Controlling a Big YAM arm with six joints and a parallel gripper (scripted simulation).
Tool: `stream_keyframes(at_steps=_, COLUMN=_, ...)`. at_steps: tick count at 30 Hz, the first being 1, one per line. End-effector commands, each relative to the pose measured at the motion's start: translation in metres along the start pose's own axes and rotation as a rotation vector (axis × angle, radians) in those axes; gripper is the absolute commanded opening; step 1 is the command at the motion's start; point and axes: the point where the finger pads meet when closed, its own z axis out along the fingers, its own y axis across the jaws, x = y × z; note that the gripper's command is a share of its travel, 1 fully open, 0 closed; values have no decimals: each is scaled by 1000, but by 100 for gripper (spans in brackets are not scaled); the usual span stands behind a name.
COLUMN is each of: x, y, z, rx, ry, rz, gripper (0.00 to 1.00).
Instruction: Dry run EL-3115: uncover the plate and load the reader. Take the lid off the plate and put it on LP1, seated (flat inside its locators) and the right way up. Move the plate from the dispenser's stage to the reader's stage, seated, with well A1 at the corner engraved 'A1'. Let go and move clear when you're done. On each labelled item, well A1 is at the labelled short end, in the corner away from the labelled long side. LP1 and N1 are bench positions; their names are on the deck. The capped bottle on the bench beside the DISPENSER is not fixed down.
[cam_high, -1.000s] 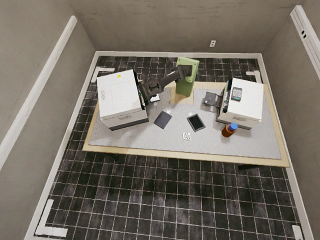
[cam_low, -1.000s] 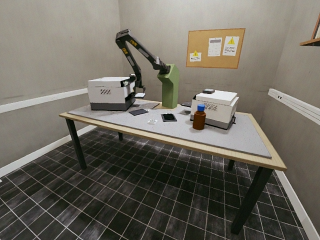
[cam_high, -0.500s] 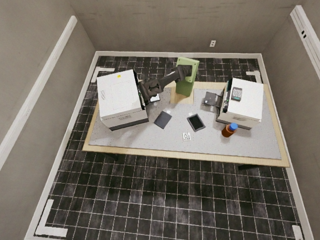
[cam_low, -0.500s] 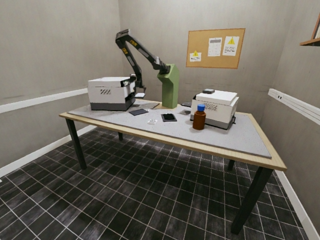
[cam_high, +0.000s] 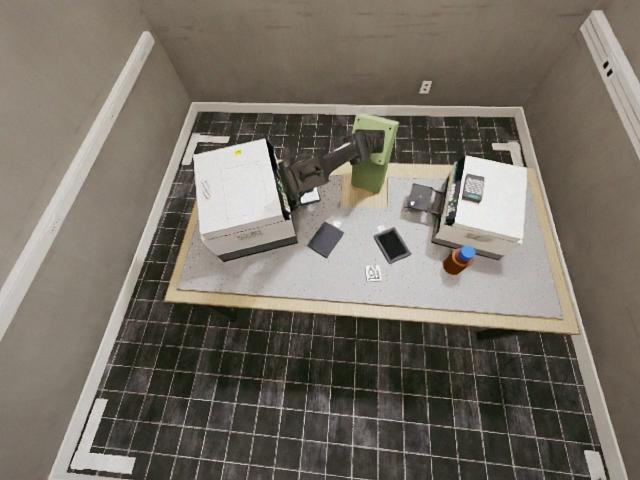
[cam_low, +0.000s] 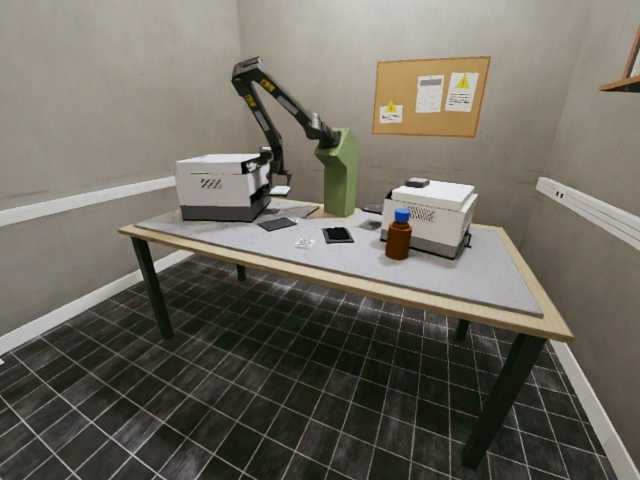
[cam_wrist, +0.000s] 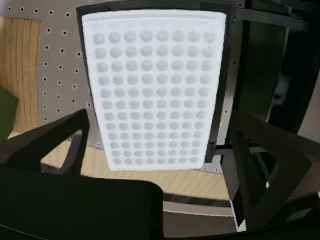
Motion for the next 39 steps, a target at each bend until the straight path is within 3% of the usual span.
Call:
stream_keyframes(at_steps=1, x=3, y=13, z=-10, rx=-13, ry=8, rz=19, gripper=100)
stream_keyframes(at_steps=10, x=3, y=-1, z=-14, rx=11, ry=9, rz=0, gripper=100)
stream_keyframes(at_steps=16, x=4, y=2, z=-18, rx=7, ry=10, rz=3, gripper=100)
stream_keyframes(at_steps=25, x=3, y=7, z=-48, rx=0, ry=9, rz=0, gripper=100)
stream_keyframes(at_steps=34, x=3, y=-2, z=-61, rx=5, ry=8, rz=-14, gripper=100)
stream_keyframes(at_steps=39, x=1, y=-7, z=-79, rx=17, ry=8, rz=-23, gripper=100)
